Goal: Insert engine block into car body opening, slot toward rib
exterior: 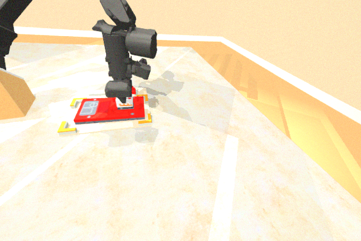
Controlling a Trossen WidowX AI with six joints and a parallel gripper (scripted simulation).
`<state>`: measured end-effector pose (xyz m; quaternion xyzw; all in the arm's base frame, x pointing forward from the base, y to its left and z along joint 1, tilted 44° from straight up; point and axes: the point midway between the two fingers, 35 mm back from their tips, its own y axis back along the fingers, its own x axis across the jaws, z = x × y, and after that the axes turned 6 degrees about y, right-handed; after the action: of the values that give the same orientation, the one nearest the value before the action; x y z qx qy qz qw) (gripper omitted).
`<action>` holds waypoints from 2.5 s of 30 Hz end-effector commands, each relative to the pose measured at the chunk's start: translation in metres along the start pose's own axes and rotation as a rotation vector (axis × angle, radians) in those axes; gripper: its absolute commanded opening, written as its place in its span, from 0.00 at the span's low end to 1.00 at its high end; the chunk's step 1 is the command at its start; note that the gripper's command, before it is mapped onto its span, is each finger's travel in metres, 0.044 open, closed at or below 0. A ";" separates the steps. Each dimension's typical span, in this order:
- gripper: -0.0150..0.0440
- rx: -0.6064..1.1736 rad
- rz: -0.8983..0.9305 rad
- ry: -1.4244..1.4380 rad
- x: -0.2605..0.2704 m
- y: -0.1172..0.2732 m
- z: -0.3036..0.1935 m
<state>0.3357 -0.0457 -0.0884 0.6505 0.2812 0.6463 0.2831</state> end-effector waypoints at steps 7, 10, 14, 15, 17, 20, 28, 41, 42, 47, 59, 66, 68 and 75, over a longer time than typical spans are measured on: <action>0.52 -0.003 0.003 -0.002 0.000 -0.003 0.000; 0.52 -0.003 0.003 -0.002 0.000 -0.004 0.000; 0.52 -0.003 0.003 -0.002 0.000 -0.005 0.000; 0.52 -0.003 0.003 -0.002 0.000 -0.005 0.000; 0.52 -0.003 0.003 -0.002 0.000 -0.006 0.001; 0.52 -0.003 0.003 -0.002 0.000 -0.007 0.001; 0.52 -0.003 0.003 -0.002 0.000 -0.009 0.001; 0.52 -0.003 0.003 -0.002 0.000 -0.013 0.001; 0.52 -0.003 0.003 -0.002 0.000 -0.013 0.001; 0.70 0.000 0.001 0.000 0.000 -0.012 0.000; 1.00 0.000 0.001 0.000 0.000 -0.012 0.000; 1.00 -0.003 0.003 -0.002 0.002 0.002 0.001; 1.00 -0.003 0.003 -0.002 0.002 0.002 0.001; 0.78 -0.003 0.003 -0.002 0.002 0.002 0.001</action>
<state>0.3371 -0.0451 -0.0856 0.6516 0.2769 0.6465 0.2841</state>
